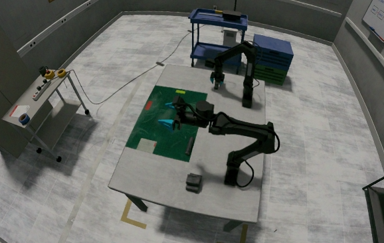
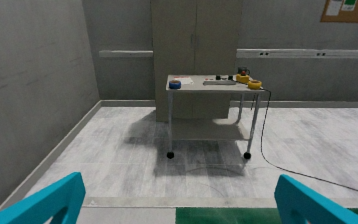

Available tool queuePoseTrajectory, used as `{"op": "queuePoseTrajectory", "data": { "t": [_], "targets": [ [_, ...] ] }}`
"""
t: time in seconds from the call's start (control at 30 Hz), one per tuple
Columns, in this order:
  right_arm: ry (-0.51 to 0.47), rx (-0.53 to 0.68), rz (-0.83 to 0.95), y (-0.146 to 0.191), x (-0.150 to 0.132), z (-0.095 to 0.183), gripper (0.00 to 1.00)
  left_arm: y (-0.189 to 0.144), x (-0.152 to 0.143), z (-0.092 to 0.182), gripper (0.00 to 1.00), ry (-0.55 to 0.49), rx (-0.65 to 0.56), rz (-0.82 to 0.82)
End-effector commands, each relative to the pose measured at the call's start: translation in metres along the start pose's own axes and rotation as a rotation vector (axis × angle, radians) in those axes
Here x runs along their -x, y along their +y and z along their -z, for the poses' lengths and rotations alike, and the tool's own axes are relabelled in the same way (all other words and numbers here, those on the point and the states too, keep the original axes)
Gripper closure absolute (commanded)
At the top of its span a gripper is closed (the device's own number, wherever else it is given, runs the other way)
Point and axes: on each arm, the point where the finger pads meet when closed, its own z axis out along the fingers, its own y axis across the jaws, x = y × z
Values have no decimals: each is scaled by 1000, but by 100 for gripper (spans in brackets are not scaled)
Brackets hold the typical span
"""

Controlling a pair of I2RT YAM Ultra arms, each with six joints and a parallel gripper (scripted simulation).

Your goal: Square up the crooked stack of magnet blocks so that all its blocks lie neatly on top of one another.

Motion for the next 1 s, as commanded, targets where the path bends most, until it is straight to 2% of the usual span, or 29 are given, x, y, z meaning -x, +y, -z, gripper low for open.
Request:
{"op": "queuePoseTrajectory", "data": {
  "t": [0.0, 0.67, 0.7, 0.97],
  "targets": [
    [-21, 33, 2, 2, 1, 4, 37, -2, 18, 9, 0, -27, -2, -8],
    [-16, 23, -7, 8, 7, 11, 37, -2, 18, 9, 0, -27, -2, -8],
    [-19, 28, 7, 6, 0, 5, 67, -2, 18, 9, 0, -27, -2, -8],
    [-18, 16, -14, 2, 5, 4, 67, -2, 18, 9, 0, -27, -2, -8]
  ]
}}
